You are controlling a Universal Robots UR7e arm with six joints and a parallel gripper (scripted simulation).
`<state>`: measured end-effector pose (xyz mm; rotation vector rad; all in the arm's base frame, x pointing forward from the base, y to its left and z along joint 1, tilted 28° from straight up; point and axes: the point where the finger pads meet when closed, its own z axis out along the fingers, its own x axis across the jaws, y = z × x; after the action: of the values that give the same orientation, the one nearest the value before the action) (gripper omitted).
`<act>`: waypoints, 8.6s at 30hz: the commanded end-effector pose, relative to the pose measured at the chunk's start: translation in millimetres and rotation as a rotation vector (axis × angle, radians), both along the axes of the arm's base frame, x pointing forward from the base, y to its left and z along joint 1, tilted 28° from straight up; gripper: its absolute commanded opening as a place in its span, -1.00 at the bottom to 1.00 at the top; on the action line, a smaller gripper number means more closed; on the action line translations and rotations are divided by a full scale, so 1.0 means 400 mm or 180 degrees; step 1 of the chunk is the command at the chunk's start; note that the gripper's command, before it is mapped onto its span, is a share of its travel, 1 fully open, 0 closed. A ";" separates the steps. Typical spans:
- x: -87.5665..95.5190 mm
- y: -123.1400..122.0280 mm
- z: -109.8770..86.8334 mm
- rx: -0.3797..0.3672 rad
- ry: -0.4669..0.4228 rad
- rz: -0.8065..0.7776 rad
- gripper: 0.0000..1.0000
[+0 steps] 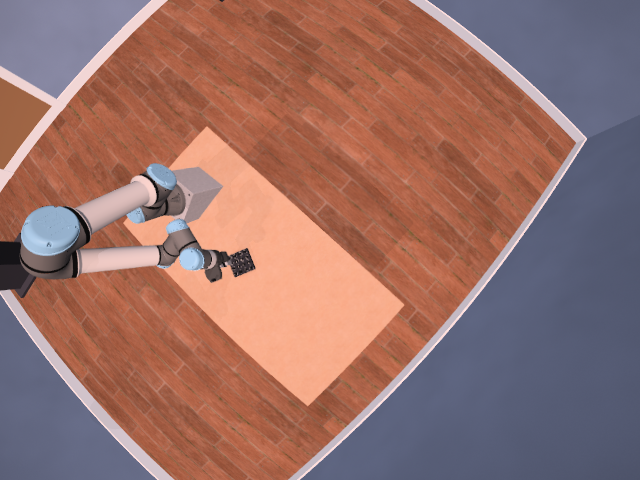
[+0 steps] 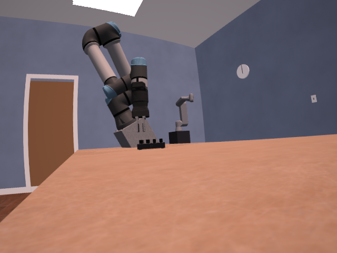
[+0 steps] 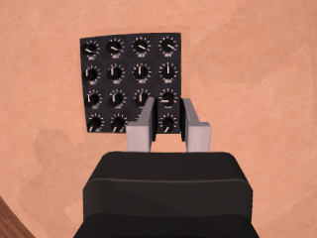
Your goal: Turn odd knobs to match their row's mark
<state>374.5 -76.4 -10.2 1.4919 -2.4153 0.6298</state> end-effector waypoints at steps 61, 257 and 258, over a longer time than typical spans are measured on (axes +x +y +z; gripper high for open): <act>0.003 -0.033 -0.063 -0.0001 -0.0004 0.0002 -0.07; 0.004 -0.050 -0.094 0.0084 -0.1452 -0.2688 -0.40; 0.004 -0.050 -0.094 0.0084 -0.1452 -0.2688 -0.40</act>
<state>375.9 -96.3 -48.2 0.3232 -3.0120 0.7596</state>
